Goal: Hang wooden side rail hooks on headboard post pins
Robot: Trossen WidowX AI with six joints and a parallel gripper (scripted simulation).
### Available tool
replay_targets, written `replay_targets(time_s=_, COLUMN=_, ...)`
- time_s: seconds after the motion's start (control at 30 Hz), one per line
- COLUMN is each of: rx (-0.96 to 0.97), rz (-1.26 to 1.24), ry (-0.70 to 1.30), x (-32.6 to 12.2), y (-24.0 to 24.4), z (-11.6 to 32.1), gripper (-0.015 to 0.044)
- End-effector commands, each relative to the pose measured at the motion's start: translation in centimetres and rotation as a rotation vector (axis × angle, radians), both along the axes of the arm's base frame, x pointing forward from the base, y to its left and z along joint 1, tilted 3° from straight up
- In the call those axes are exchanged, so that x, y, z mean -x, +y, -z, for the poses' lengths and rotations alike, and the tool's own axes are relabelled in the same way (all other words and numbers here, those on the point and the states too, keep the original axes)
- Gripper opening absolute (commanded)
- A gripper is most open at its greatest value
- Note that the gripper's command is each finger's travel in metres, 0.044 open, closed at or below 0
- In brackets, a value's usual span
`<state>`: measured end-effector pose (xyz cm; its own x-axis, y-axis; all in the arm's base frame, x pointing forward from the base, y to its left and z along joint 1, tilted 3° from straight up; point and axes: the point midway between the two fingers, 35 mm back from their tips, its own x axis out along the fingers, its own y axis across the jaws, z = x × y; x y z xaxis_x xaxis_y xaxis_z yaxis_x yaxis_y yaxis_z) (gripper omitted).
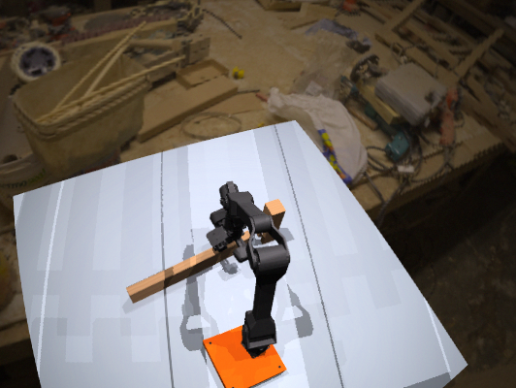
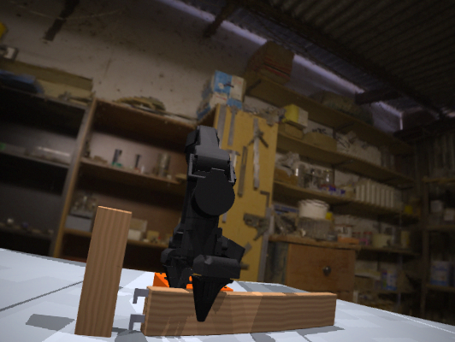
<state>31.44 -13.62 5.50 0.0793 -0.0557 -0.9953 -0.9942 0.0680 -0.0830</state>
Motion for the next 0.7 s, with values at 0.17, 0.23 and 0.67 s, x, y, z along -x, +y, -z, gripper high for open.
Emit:
replay_targets(time_s=0.17, rx=-0.008, rz=-0.008, ry=0.016, x=0.24, y=0.09, z=1.36, gripper=0.044)
replay_targets(time_s=0.23, rx=-0.008, rz=-0.008, ry=0.016, x=0.24, y=0.09, z=1.36, gripper=0.044)
replay_targets(time_s=0.67, rx=-0.008, rz=-0.008, ry=0.016, x=0.24, y=0.09, z=1.36, gripper=0.0125)
